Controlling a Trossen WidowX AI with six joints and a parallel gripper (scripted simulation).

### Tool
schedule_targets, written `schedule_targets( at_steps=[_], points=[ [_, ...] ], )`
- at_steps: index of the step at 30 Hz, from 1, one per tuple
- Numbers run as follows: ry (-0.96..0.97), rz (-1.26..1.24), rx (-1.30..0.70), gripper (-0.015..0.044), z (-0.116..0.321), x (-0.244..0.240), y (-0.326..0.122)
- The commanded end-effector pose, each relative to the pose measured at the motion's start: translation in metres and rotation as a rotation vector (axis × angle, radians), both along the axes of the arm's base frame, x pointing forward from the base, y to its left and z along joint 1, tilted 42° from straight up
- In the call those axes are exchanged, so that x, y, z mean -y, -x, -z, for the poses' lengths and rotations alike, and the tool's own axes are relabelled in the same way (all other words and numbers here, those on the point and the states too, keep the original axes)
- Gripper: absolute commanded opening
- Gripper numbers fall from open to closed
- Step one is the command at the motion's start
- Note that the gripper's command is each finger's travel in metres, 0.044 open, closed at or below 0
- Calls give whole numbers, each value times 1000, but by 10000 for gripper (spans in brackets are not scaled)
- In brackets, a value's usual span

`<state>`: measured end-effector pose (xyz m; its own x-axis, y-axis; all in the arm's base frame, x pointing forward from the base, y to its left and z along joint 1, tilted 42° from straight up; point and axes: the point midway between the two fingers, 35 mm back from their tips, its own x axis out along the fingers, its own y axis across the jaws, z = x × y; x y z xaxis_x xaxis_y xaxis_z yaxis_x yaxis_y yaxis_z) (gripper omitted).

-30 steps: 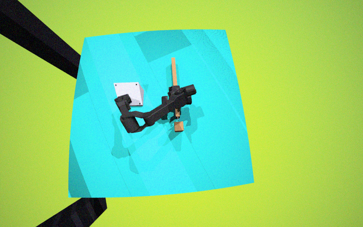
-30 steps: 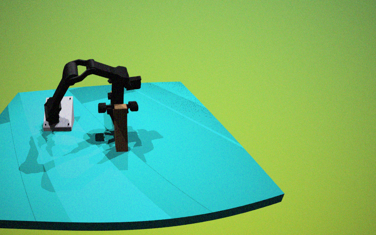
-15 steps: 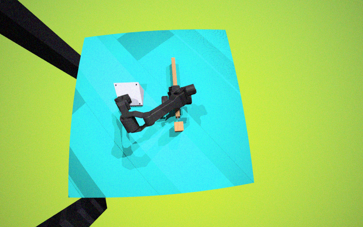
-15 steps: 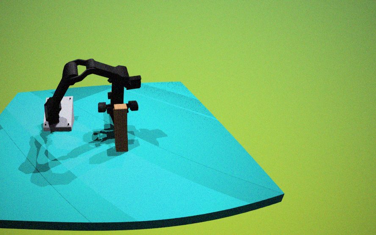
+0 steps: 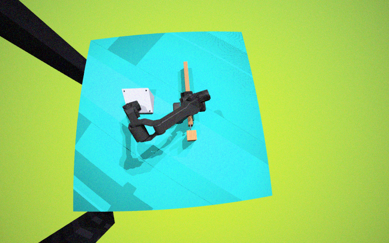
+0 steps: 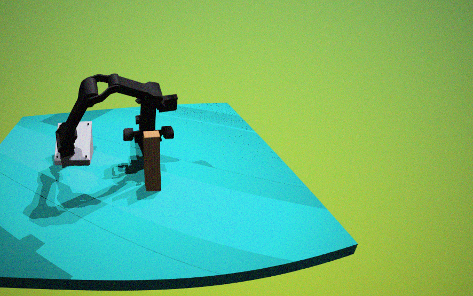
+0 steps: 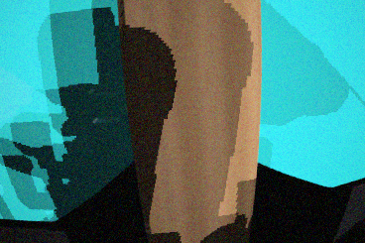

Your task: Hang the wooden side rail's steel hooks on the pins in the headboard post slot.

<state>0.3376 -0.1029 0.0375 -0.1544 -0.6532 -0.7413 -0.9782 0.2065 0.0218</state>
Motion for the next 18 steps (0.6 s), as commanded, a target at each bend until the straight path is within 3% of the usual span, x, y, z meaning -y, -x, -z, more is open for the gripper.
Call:
schedule_targets(
  at_steps=[1, 18],
  points=[
    [-4, -7, 0, 0, -1, -3, -1],
    [-4, -7, 0, 0, -4, -5, -1]
  ],
)
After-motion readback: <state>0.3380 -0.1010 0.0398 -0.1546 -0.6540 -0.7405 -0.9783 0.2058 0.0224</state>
